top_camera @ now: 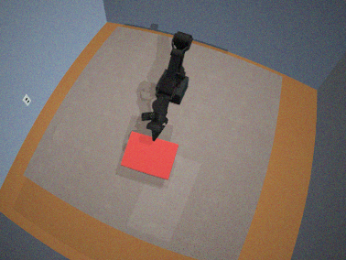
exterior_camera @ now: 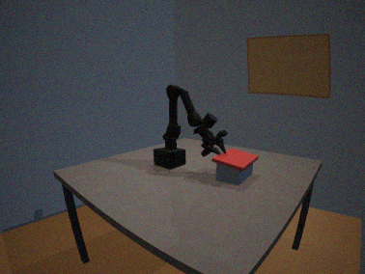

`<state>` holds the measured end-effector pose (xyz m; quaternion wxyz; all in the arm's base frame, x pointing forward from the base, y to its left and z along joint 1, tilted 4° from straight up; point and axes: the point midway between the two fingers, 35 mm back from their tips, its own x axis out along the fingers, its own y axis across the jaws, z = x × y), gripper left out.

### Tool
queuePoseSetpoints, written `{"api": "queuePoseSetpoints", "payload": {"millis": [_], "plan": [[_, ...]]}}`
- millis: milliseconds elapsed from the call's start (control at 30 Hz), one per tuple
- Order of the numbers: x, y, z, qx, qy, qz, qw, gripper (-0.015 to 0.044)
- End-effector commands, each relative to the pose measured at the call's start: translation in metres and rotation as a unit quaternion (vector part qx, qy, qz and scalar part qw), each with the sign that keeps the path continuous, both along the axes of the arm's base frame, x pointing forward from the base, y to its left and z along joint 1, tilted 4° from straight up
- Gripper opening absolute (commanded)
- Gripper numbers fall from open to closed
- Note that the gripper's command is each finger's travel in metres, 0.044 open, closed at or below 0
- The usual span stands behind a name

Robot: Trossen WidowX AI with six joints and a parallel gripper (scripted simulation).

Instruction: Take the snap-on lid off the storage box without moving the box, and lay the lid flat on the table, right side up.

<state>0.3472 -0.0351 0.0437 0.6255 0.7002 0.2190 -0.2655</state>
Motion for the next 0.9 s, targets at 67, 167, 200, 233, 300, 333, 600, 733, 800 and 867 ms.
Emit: {"api": "queuePoseSetpoints", "payload": {"millis": [67, 167, 200, 233, 300, 333, 600, 733, 800, 867], "plan": [[0.003, -0.001, 0.014, -0.001, -0.009, -0.001, 1.0, 0.0], [0.003, -0.002, 0.018, -0.001, -0.009, -0.001, 1.0, 0.0], [0.003, -0.002, 0.02, -0.001, -0.009, -0.001, 1.0, 0.0], [0.003, -0.002, 0.021, -0.001, -0.009, -0.001, 1.0, 0.0], [0.004, -0.002, 0.024, -0.001, -0.009, -0.001, 1.0, 0.0], [0.004, -0.002, 0.025, -0.001, -0.009, -0.001, 1.0, 0.0], [0.006, -0.003, 0.035, -0.001, -0.009, -0.001, 1.0, 0.0], [0.008, -0.004, 0.041, -0.001, -0.01, -0.001, 1.0, 0.0], [0.009, -0.004, 0.043, -0.001, -0.01, -0.001, 1.0, 0.0], [0.01, -0.005, 0.046, -0.001, -0.01, -0.001, 1.0, 0.0]]}}
